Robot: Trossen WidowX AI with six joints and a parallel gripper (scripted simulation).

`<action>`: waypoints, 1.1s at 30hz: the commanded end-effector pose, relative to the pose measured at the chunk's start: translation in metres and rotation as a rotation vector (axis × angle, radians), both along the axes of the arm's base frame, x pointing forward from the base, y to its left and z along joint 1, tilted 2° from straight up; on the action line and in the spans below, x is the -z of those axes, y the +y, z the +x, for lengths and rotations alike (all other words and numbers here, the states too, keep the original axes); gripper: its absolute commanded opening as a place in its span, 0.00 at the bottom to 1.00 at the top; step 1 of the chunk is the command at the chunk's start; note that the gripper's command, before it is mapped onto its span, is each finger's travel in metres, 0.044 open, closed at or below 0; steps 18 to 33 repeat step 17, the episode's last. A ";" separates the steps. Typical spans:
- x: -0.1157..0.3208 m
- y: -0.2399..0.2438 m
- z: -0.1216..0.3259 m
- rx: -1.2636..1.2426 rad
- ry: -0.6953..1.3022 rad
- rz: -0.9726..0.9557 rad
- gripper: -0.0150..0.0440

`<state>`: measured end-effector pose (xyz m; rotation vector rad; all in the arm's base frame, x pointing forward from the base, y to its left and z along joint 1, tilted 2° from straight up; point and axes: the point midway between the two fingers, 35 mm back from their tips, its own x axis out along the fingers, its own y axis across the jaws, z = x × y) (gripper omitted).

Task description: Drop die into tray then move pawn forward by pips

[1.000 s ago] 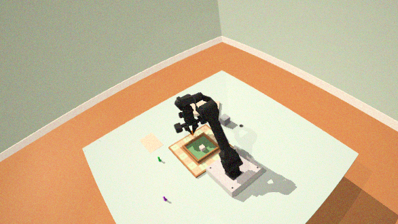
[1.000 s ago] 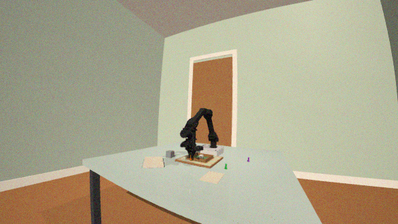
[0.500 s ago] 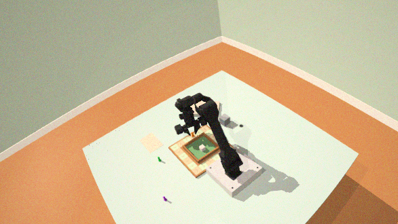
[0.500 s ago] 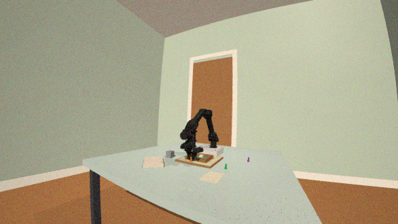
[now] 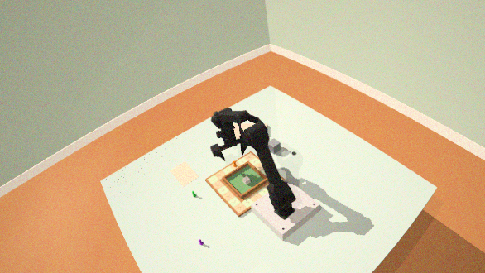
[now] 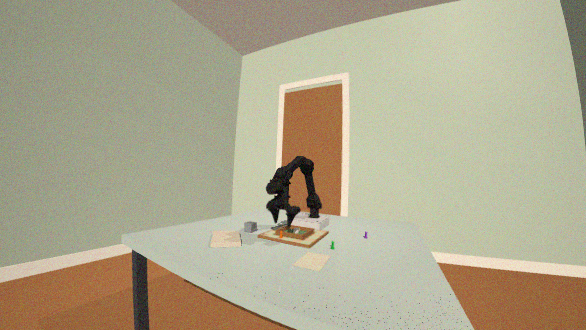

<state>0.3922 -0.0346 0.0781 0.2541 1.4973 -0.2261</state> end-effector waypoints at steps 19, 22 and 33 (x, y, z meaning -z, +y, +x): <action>-0.062 0.019 -0.127 -0.161 0.004 -0.008 1.00; -0.062 0.019 -0.127 -0.161 0.004 -0.008 1.00; -0.062 0.019 -0.127 -0.161 0.004 -0.008 1.00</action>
